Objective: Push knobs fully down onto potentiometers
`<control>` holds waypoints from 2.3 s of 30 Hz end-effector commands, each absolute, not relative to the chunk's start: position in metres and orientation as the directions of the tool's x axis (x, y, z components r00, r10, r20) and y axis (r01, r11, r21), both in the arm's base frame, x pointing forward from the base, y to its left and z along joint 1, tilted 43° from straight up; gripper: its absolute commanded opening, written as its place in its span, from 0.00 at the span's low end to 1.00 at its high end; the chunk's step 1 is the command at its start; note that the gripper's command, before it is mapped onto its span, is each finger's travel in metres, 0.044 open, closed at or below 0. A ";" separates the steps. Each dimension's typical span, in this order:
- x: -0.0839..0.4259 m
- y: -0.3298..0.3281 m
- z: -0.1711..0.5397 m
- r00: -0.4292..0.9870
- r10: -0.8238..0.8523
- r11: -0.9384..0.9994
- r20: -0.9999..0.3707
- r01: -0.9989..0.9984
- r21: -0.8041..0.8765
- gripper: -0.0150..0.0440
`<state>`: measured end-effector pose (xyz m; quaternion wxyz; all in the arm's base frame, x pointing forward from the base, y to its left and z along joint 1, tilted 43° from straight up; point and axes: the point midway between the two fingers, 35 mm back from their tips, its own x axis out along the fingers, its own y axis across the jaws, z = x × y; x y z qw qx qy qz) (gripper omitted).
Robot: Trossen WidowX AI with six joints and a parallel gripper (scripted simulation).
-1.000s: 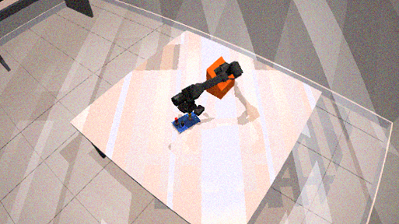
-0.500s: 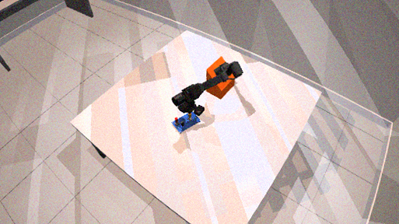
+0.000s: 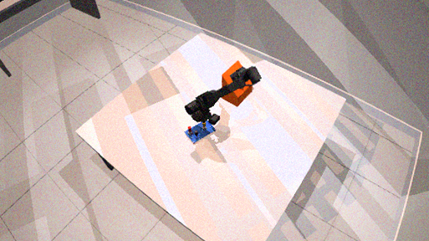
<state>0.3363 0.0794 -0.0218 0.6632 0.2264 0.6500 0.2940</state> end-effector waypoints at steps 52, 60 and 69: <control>0.336 0.098 -0.038 -0.038 0.684 0.721 -0.729 -0.118 0.683 0.25; 0.336 0.098 -0.038 -0.038 0.684 0.721 -0.729 -0.118 0.683 0.25; 0.336 0.098 -0.038 -0.038 0.684 0.721 -0.729 -0.118 0.683 0.25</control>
